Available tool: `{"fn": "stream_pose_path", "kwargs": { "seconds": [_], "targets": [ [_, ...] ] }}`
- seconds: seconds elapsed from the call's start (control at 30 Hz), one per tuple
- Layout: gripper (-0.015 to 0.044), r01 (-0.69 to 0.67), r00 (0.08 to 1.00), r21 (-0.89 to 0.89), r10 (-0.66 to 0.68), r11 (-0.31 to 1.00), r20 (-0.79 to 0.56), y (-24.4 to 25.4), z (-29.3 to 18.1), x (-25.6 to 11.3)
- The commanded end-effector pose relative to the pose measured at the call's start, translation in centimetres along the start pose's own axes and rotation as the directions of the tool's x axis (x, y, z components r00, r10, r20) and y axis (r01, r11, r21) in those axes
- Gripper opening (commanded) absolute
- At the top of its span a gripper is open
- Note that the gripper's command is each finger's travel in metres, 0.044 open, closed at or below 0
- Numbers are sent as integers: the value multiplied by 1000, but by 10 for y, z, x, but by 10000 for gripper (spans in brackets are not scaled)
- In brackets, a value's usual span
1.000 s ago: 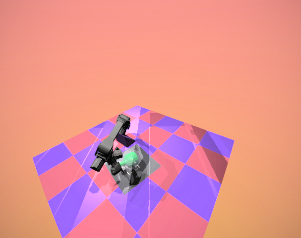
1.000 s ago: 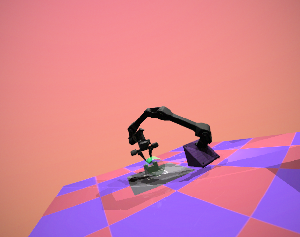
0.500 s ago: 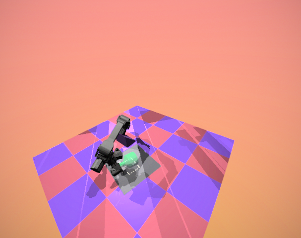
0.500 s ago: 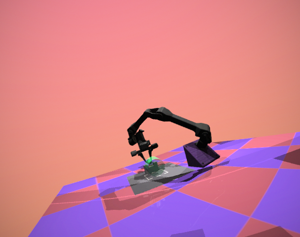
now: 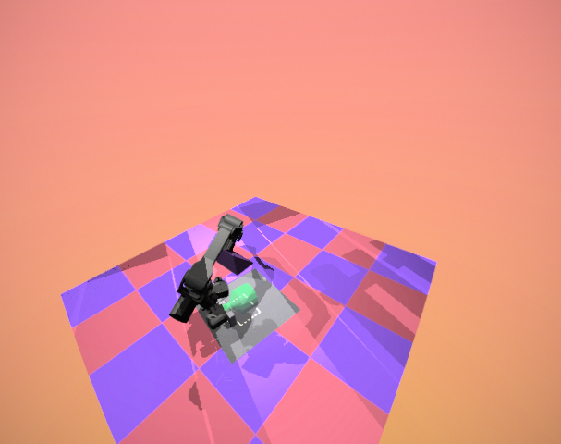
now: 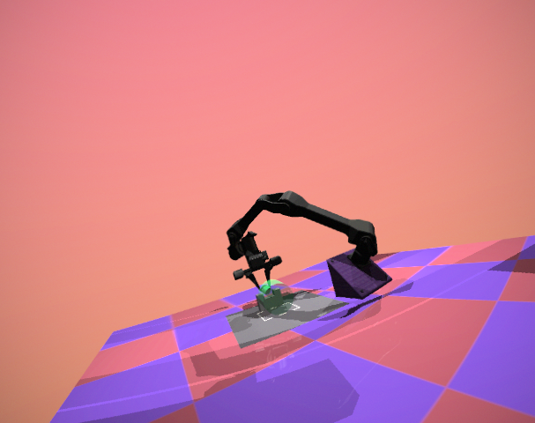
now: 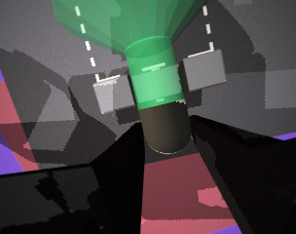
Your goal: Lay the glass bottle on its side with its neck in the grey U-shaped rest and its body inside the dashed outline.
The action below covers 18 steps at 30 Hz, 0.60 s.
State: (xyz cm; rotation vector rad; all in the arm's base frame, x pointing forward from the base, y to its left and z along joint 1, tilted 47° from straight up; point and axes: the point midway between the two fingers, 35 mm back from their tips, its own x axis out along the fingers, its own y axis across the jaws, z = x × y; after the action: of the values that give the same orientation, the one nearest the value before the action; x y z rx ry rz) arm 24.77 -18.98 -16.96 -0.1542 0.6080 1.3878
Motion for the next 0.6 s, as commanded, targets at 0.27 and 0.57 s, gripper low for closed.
{"fn": "stream_pose_path", "kwargs": {
  "seconds": [0.27, 0.57],
  "targets": [
    [129, 0, 1000, -2, 0, 1000, -2, -1, 2, 3],
    [129, 1, 1000, -8, -1, 1000, -9, -1, 2, 4]
  ]
}}
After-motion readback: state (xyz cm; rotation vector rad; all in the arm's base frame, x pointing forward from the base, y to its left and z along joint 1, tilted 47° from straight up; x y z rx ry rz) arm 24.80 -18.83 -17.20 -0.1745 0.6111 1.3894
